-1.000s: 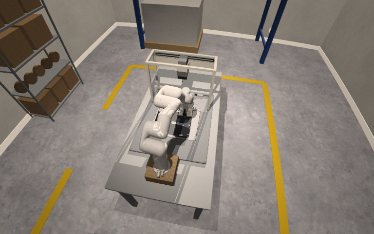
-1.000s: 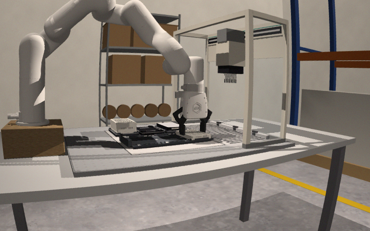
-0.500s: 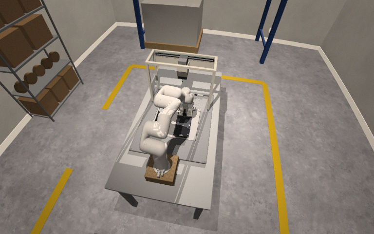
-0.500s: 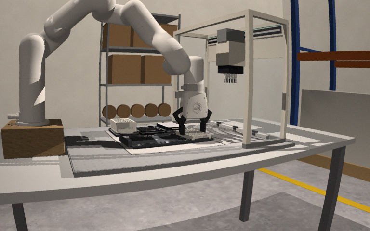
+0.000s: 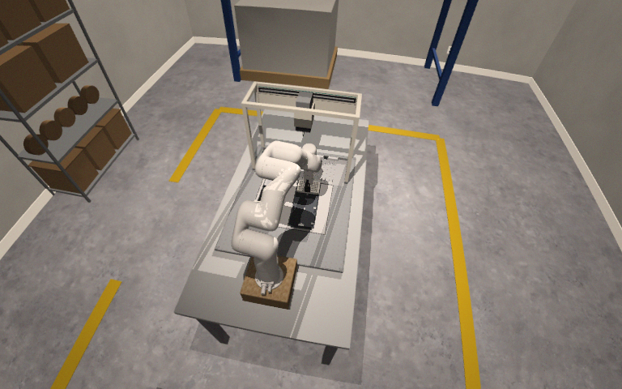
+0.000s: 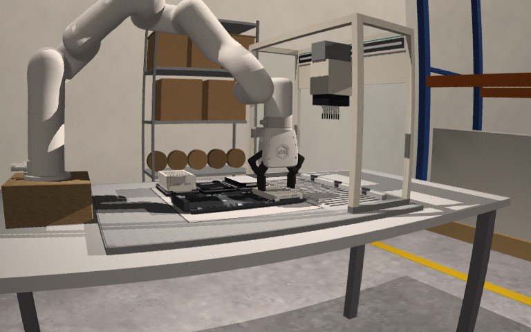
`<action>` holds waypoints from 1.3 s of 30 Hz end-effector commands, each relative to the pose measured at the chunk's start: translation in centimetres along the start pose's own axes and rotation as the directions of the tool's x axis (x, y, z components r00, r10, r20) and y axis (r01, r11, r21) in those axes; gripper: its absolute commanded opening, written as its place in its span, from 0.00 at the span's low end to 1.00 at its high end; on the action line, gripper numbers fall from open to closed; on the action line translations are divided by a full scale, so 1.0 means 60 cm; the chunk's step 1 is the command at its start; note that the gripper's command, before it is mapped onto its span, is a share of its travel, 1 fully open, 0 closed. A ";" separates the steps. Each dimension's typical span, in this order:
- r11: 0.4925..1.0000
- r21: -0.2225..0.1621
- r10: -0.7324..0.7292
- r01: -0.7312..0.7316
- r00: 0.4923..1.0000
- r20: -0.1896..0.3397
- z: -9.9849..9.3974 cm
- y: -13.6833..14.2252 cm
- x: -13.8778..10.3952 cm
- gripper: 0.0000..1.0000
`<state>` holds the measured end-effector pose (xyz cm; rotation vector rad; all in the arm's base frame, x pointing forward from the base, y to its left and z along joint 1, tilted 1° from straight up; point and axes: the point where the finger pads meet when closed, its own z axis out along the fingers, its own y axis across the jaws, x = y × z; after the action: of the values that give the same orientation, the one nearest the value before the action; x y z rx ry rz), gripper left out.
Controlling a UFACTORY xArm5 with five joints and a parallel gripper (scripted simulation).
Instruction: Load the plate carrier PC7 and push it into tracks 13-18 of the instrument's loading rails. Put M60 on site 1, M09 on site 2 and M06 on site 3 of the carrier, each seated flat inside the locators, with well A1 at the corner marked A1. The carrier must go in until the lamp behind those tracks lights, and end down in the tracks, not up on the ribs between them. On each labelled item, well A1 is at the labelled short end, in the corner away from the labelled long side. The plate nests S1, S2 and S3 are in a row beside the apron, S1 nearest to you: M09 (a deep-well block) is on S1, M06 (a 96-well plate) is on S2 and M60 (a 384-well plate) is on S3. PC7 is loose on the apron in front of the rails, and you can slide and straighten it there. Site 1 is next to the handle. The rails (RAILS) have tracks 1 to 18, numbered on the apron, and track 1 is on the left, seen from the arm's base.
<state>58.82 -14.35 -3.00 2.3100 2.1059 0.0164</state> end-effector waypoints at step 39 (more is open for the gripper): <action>1.000 -0.006 0.000 0.000 1.000 -0.011 -0.105 0.002 -0.002 1.00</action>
<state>58.72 -14.39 2.66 2.3098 2.1057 0.0167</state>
